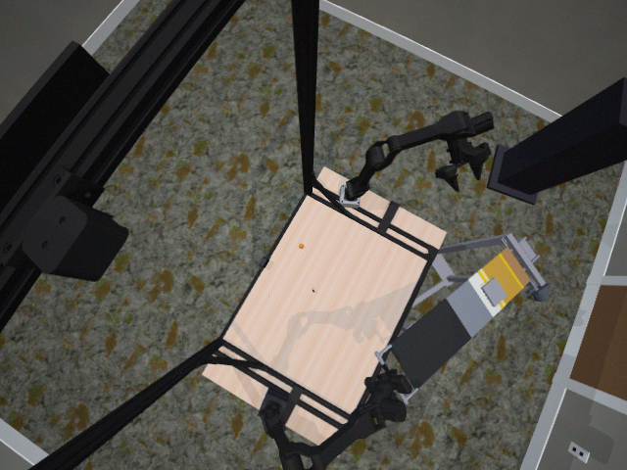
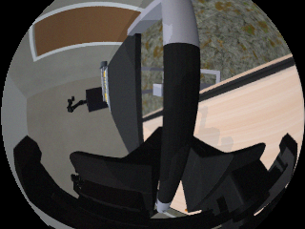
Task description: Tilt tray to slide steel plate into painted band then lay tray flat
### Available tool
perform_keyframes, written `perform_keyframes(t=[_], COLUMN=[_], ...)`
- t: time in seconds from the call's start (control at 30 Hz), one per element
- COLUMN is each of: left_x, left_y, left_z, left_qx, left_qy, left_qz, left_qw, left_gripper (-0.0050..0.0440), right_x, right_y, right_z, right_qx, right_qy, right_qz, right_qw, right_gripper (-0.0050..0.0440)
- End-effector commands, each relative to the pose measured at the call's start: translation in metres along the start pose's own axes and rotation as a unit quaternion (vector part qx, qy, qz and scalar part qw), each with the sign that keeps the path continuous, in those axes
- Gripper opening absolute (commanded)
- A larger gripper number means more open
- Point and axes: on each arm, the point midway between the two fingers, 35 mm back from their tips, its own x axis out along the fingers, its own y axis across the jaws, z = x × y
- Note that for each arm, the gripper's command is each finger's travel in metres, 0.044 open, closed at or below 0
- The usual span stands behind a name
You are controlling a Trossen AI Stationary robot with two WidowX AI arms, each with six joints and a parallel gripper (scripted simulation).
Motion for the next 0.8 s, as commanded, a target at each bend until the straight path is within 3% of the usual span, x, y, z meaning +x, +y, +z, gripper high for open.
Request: perform_keyframes(t=[0.0,0.77], left_x=[-0.0001,-0.0001], left_y=[0.0,0.0], left_z=[0.0,0.0], left_qx=[0.0,0.0], left_qy=[0.0,0.0], left_qz=[0.0,0.0], left_qw=[1.0,1.0], left_gripper=[0.044,0.044], right_x=[-0.009,-0.0121], right_y=[0.0046,0.0101], right_z=[0.0021,0.002], right_qx=[0.0,0.0], right_qy=[-0.003,-0.003], right_qz=[0.004,0.011], right_qw=[1.0,1.0], right_gripper=[0.0,0.0])
